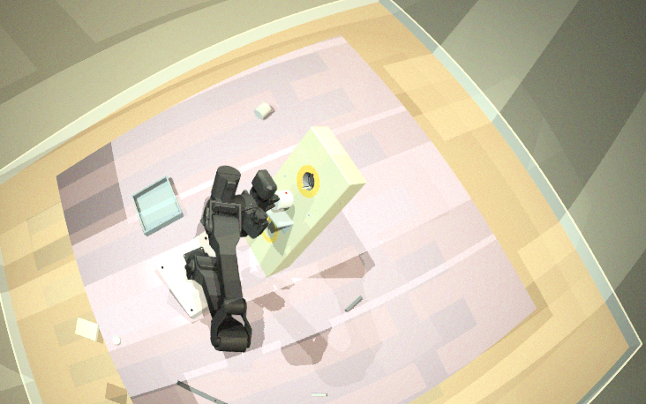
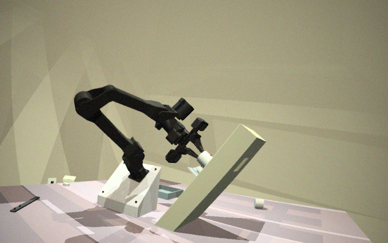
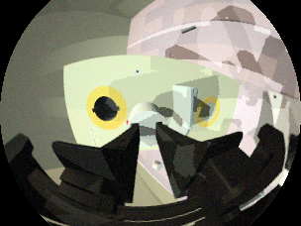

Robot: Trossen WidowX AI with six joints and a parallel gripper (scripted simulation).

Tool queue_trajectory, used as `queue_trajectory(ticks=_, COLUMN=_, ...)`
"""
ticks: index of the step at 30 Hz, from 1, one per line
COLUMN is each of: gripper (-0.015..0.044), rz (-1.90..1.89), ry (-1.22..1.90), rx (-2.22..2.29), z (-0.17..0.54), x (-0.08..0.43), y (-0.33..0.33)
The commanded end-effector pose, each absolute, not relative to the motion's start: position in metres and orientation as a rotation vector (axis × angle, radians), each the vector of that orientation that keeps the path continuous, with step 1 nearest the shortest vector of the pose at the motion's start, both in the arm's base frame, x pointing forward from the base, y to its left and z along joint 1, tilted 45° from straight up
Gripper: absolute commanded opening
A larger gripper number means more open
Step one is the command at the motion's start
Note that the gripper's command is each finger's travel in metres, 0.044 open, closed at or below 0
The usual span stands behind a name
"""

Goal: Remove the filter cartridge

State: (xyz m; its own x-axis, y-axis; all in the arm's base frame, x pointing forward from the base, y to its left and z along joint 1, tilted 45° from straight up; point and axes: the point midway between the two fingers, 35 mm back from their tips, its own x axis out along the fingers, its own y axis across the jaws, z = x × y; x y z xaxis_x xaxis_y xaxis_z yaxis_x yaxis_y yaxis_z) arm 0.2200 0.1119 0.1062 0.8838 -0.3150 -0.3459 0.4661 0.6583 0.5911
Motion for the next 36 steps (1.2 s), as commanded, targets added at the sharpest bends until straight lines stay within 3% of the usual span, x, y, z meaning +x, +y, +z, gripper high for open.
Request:
queue_trajectory(ticks=1, gripper=0.0, rz=-0.444, ry=0.216, rx=0.734, z=0.102, x=0.217, y=0.106)
queue_trajectory(ticks=5, gripper=0.0095, rz=-0.447, ry=0.222, rx=0.727, z=0.105, x=0.219, y=0.11)
queue_trajectory(ticks=19, gripper=0.0095, rz=-0.444, ry=0.216, rx=0.734, z=0.103, x=0.218, y=0.108)
queue_trajectory(ticks=30, gripper=0.0095, rz=-0.444, ry=0.216, rx=0.735, z=0.154, x=0.245, y=0.158)
queue_trajectory(ticks=36, gripper=0.0253, rz=-0.445, ry=0.221, rx=0.742, z=0.181, x=0.238, y=0.186)
